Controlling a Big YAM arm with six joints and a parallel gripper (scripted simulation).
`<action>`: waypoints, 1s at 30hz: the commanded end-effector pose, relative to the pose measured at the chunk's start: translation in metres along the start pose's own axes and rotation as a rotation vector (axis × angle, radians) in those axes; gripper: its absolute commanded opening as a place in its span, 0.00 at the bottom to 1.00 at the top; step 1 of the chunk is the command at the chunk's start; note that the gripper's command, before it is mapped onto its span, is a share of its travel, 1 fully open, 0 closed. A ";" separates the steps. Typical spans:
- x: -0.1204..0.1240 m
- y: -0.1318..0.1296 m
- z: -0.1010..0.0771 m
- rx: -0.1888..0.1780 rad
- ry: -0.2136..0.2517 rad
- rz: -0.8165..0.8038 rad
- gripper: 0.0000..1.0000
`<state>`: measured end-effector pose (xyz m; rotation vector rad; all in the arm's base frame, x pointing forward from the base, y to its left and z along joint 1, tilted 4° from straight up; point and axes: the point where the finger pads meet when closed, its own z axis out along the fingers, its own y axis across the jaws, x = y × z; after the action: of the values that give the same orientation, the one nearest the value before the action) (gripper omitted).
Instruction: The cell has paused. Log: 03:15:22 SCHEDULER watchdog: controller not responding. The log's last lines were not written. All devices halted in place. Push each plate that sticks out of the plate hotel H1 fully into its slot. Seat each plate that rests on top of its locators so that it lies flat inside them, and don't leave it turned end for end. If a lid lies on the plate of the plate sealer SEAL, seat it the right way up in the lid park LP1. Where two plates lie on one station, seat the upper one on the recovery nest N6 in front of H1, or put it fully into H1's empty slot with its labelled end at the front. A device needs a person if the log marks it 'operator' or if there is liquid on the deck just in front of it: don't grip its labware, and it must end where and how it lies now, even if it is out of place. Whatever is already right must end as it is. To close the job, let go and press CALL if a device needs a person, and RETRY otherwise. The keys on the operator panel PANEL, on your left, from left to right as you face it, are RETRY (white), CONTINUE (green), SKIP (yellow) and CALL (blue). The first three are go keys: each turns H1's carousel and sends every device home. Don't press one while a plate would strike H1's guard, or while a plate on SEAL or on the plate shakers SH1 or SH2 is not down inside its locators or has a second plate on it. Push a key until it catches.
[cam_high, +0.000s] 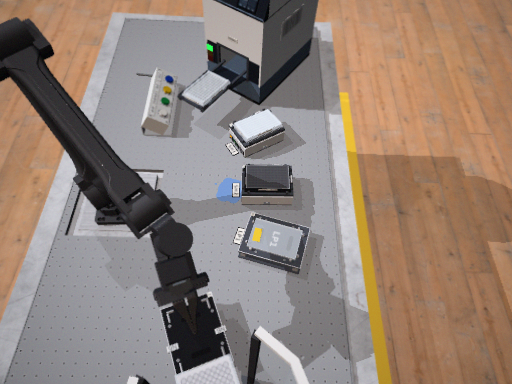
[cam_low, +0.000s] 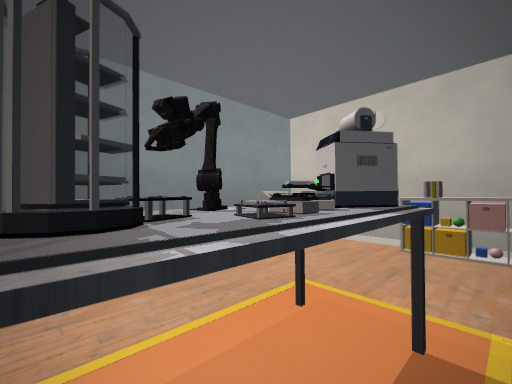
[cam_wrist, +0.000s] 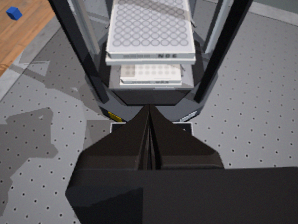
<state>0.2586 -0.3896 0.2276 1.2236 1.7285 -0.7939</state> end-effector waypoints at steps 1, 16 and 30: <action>0.009 -0.005 0.020 0.013 0.001 -0.011 0.00; -0.033 0.000 0.031 0.006 -0.050 0.007 0.00; -0.038 -0.001 0.045 0.007 -0.042 0.005 0.00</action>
<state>0.2684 -0.4232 0.2186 1.2230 1.7296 -0.8009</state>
